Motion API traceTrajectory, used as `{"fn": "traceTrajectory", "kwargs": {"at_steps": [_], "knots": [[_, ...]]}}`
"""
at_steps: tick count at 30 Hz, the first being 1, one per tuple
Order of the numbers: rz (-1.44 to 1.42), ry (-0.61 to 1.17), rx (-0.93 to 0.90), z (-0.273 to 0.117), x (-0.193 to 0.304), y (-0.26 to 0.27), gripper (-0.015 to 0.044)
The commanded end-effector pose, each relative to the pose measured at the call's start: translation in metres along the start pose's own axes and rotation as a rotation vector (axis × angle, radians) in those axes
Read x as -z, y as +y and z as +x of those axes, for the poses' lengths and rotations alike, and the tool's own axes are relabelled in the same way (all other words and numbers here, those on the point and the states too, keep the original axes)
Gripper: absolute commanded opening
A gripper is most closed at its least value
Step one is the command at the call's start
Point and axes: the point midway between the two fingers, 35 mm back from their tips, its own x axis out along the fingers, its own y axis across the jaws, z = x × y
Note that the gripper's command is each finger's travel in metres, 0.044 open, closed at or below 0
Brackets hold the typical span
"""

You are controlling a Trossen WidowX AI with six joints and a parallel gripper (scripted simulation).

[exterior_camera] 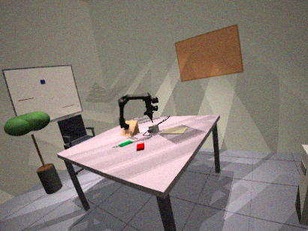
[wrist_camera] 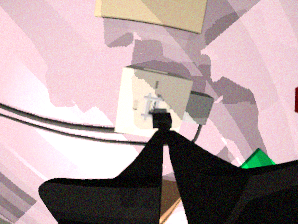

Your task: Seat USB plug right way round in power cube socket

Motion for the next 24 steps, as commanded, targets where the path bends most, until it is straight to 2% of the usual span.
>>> {"fn": "traceTrajectory", "kwargs": {"at_steps": [1,24], "knots": [[0.09,0.002,0.001,0.0005,0.0005,0.0,0.0],[0.692,0.001,0.001,0.0005,0.0005,0.0,0.0]]}}
